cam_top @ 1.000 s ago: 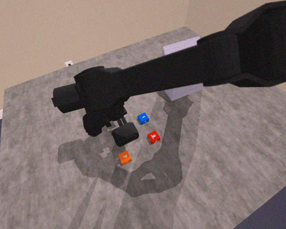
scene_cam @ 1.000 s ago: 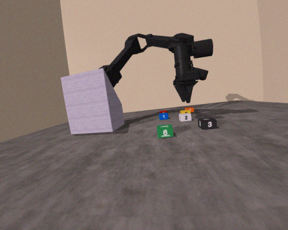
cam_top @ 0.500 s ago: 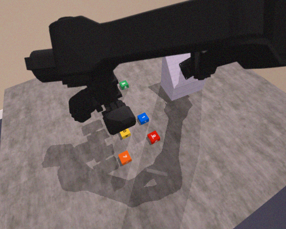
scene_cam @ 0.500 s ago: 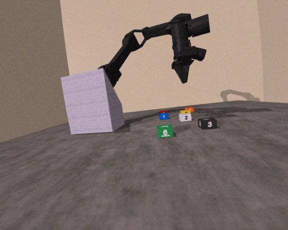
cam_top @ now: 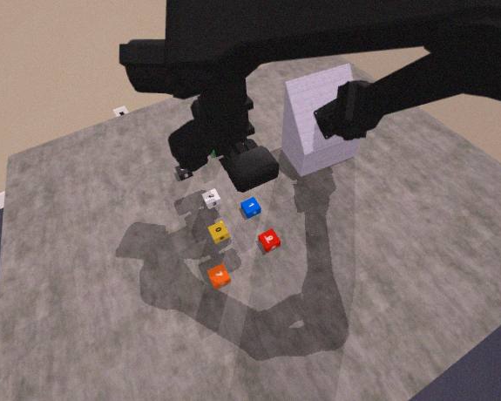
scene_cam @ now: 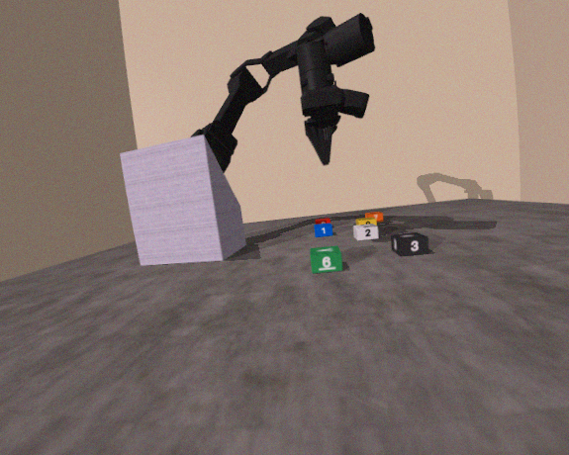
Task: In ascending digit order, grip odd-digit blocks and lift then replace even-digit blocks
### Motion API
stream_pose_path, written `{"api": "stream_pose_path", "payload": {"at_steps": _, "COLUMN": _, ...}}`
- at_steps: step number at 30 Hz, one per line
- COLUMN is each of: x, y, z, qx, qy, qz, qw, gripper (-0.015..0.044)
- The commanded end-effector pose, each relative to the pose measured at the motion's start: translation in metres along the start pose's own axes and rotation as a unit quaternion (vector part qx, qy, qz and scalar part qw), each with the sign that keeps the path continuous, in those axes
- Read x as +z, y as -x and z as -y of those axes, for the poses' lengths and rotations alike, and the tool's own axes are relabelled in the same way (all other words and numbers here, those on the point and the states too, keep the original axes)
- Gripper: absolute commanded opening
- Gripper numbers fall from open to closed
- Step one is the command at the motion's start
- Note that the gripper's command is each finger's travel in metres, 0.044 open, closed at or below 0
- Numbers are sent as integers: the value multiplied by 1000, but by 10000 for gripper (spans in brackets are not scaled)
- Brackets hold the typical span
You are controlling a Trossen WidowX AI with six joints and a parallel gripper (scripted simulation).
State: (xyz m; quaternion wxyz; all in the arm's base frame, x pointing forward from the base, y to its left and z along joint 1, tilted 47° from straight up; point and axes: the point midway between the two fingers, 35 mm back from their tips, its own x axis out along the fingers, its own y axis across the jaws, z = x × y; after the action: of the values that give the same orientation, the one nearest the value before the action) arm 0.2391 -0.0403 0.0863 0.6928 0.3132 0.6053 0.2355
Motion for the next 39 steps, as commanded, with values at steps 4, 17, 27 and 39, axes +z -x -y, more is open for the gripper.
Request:
{"api": "stream_pose_path", "payload": {"at_steps": 4, "x": -21, "y": -4, "z": 3, "qx": 0, "qy": 6, "qz": -3, "qw": 1000, "gripper": 120}}
{"api": "stream_pose_path", "payload": {"at_steps": 17, "x": -21, "y": -85, "z": 2, "qx": 2, "qy": 7, "qz": -3, "qw": 1000, "gripper": 400}}
{"api": "stream_pose_path", "payload": {"at_steps": 27, "x": -21, "y": -95, "z": 3, "qx": 1, "qy": 7, "qz": -3, "qw": 1000, "gripper": 400}}
{"api": "stream_pose_path", "payload": {"at_steps": 39, "x": -21, "y": -114, "z": 2, "qx": 2, "qy": 7, "qz": -3, "qw": 1000, "gripper": 400}}
